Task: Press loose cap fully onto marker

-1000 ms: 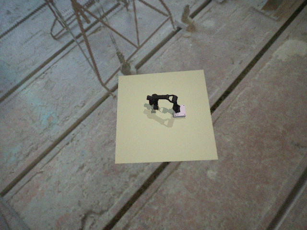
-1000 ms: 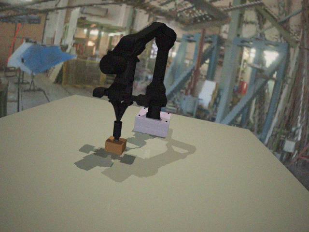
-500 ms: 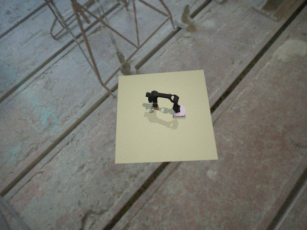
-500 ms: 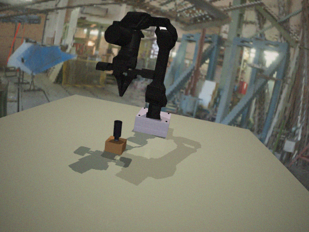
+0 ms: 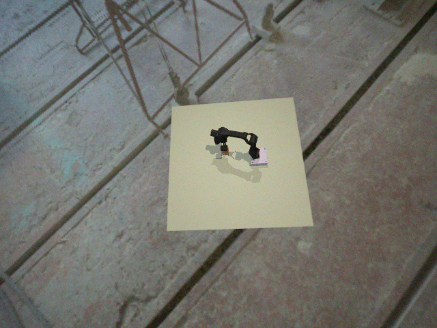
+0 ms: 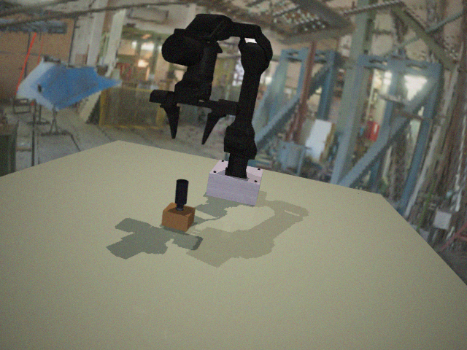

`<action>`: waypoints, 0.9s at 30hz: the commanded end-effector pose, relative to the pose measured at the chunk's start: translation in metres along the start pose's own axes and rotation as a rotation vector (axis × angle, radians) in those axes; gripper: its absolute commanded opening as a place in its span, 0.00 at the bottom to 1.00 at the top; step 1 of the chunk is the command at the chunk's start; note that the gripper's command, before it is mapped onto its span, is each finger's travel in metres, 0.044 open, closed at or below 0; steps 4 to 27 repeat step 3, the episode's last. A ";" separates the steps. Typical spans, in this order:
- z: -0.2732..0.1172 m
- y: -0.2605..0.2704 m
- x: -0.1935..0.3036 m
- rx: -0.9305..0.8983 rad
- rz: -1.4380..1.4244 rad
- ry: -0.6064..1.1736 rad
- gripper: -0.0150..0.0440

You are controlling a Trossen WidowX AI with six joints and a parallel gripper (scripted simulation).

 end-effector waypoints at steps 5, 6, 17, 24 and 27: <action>-0.001 0.000 0.000 -0.001 -0.006 0.001 1.00; -0.001 0.000 0.000 -0.001 -0.006 0.001 1.00; -0.001 0.000 0.000 -0.001 -0.006 0.001 1.00; -0.001 0.000 0.000 -0.001 -0.006 0.001 1.00; -0.001 0.000 0.000 -0.001 -0.006 0.001 1.00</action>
Point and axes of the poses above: the point midway between the two fingers, 35 mm back from their tips, its own z axis out along the fingers, its own y axis across the jaws, x = y × z, the point moved 1 cm from there along -z, back along the fingers, and after that the axes turned 13 degrees about z, right-handed, at the moved point
